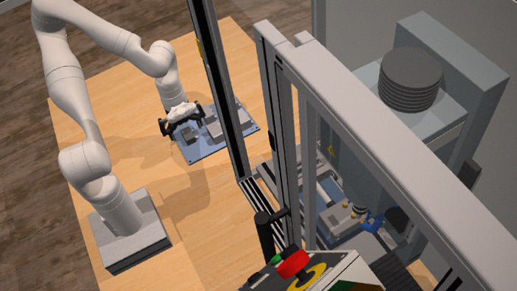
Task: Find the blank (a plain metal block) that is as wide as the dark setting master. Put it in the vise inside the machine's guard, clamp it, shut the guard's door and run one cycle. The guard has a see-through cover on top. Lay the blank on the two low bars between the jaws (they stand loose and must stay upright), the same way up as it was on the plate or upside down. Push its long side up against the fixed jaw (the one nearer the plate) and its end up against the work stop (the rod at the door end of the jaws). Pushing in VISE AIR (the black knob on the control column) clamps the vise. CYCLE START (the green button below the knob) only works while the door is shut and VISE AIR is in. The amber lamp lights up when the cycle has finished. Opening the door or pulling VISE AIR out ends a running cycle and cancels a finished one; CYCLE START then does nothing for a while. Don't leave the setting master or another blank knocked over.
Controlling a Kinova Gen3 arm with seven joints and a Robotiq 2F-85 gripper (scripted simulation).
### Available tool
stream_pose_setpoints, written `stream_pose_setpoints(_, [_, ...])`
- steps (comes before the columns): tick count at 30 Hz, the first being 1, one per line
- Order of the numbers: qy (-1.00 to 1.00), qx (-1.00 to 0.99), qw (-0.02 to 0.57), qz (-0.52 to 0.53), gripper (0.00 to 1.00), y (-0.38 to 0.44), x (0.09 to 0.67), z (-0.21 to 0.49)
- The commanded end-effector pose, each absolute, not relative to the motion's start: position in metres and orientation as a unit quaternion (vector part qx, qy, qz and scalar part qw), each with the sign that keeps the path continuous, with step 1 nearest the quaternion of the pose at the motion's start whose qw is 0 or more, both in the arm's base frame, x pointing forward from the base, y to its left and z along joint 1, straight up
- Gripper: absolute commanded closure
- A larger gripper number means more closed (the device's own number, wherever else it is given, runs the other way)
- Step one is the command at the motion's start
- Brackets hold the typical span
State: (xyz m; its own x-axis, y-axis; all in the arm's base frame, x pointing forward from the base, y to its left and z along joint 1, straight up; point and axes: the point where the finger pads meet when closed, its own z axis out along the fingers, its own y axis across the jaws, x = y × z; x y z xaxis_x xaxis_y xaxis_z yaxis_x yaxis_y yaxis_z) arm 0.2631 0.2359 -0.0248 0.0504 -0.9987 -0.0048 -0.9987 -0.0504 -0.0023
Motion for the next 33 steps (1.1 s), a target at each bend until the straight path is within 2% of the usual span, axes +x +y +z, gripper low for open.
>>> stream_pose_setpoints(1, [0.69,-0.724,0.003,0.0,0.0,0.2343,0.2641,-0.0258])
stream_pose_setpoints(25, [0.69,-0.724,0.003,0.0,0.0,0.2339,0.2642,-0.0261])
stream_pose_setpoints(26, [0.689,-0.725,0.003,0.001,0.9,0.2354,0.2637,-0.0248])
stream_pose_setpoints(33, [0.689,-0.725,0.003,0.001,0.9,0.2354,0.2637,-0.0247])
